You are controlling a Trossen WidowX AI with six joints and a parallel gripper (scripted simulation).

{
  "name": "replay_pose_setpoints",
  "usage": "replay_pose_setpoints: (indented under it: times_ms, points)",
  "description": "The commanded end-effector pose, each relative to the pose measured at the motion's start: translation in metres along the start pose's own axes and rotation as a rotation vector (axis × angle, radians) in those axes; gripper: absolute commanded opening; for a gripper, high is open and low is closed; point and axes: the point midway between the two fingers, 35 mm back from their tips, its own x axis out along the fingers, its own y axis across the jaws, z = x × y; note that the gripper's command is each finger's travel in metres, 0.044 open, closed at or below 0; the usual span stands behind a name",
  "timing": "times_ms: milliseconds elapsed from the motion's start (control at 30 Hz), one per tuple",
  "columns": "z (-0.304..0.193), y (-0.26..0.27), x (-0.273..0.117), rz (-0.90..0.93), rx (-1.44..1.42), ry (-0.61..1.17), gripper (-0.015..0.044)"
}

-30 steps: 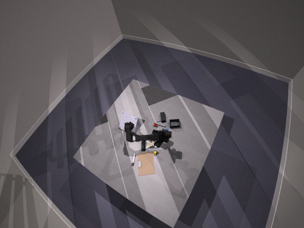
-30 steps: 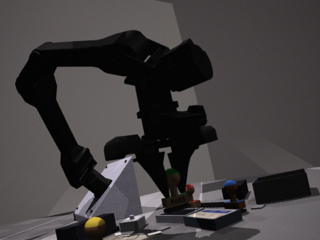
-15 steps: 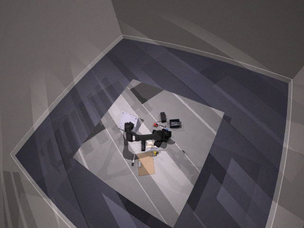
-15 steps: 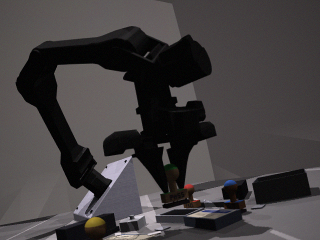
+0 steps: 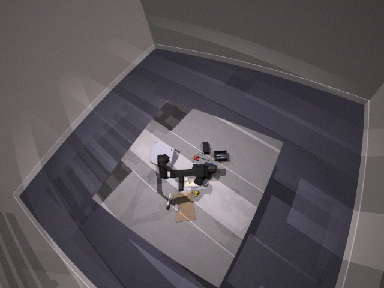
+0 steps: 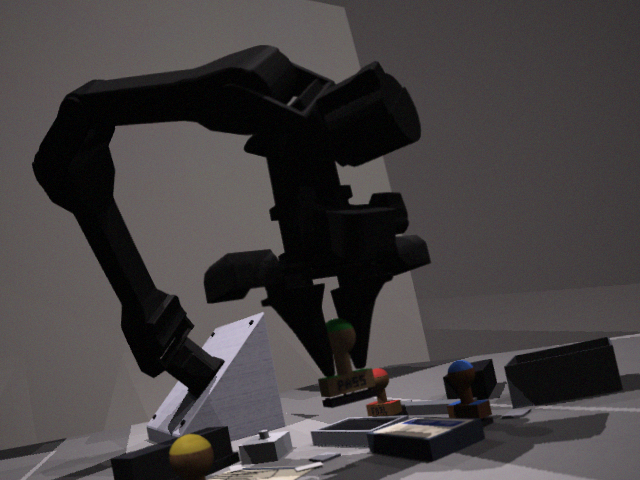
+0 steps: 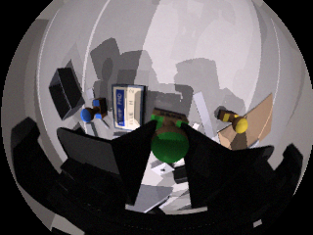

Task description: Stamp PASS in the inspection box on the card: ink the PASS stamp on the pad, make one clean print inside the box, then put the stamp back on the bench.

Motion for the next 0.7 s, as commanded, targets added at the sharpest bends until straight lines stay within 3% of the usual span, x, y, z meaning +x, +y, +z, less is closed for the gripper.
replay_pose_setpoints:
  times_ms: [0,367,667]
  points:
    - [0.000,0.000,-0.002,0.003,0.005,0.002,0.0000]
    - [-0.001,0.001,-0.007,0.004,0.005,0.002,0.0000]
    - [-0.039,0.036,-0.012,0.015,0.001,0.003,0.0000]
